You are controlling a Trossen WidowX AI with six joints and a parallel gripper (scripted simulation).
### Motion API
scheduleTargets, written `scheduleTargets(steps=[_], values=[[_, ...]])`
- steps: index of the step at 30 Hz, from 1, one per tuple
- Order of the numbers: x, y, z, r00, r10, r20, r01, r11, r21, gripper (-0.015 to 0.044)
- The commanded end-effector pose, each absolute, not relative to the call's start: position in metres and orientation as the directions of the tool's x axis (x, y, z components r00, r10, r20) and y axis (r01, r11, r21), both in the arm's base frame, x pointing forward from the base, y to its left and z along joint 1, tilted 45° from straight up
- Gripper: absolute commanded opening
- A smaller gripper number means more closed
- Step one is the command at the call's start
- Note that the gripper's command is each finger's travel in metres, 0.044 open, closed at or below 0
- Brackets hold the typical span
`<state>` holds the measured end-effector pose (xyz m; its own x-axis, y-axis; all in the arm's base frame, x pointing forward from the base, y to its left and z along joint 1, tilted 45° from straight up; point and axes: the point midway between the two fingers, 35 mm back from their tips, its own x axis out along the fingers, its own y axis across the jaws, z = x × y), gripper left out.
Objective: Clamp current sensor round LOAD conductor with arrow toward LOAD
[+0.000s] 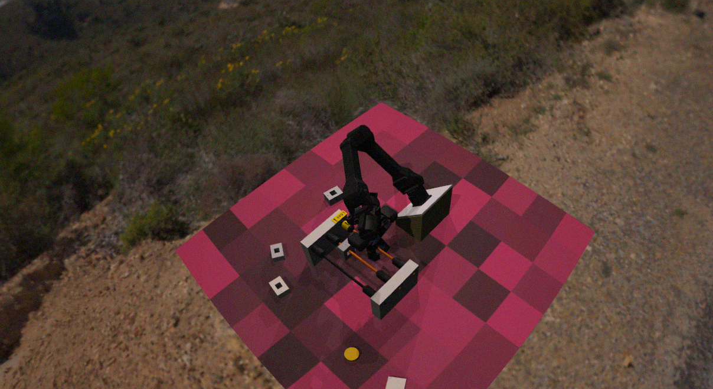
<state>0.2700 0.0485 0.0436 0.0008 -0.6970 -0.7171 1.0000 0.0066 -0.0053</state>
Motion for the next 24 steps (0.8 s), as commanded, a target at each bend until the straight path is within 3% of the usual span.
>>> scheduleTargets(steps=[1,8,24], values=[[0.270,0.049,0.044,0.000,-0.697,-0.717,1.000,0.006,-0.006,0.0262],[0.270,0.049,0.044,0.000,-0.697,-0.717,1.000,0.006,-0.006,0.0440],[0.270,0.019,0.017,-0.011,-0.700,-0.714,1.000,-0.001,-0.014,0.0440]])
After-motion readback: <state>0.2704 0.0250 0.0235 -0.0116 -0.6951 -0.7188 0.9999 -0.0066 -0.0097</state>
